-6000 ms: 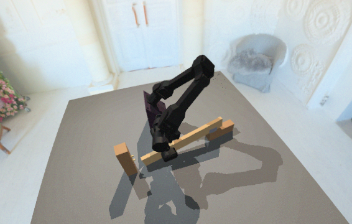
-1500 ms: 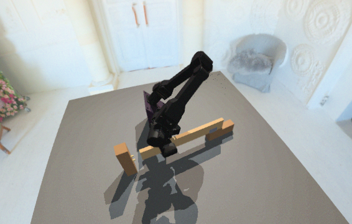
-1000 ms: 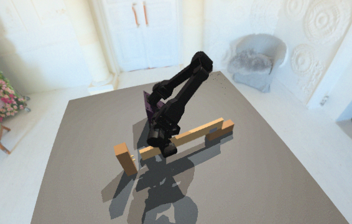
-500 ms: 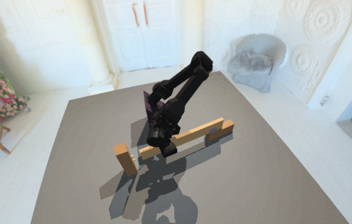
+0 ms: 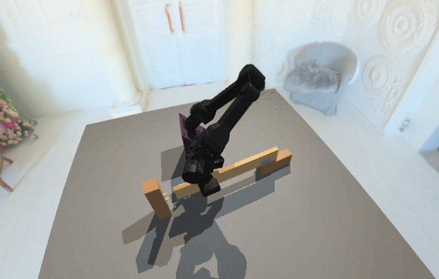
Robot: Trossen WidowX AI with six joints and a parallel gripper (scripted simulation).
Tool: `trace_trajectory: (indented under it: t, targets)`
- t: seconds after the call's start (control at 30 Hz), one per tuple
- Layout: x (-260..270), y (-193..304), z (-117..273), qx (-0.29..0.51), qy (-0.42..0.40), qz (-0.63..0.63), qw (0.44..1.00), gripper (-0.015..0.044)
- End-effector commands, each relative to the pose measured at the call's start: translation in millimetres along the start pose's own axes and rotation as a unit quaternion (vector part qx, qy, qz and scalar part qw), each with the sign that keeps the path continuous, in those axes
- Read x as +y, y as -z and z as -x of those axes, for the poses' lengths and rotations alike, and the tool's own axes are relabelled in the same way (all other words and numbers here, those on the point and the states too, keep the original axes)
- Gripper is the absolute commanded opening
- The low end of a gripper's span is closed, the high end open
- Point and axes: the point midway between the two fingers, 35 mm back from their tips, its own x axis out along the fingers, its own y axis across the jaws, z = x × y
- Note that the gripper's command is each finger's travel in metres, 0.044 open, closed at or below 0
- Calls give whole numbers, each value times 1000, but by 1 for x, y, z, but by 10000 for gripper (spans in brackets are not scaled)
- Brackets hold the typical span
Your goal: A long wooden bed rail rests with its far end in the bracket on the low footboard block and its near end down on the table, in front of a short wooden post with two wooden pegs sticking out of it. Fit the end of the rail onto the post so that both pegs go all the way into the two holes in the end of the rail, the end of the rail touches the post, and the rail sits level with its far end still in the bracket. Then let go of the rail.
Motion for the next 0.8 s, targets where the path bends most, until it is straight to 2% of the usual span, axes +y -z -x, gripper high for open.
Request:
trace_trajectory:
  t: [0.0,0.77]
  targets:
    - [-1,3,2,3,3,2,1000,0]
    - [-2,10,5,3,3,2,1000,0]
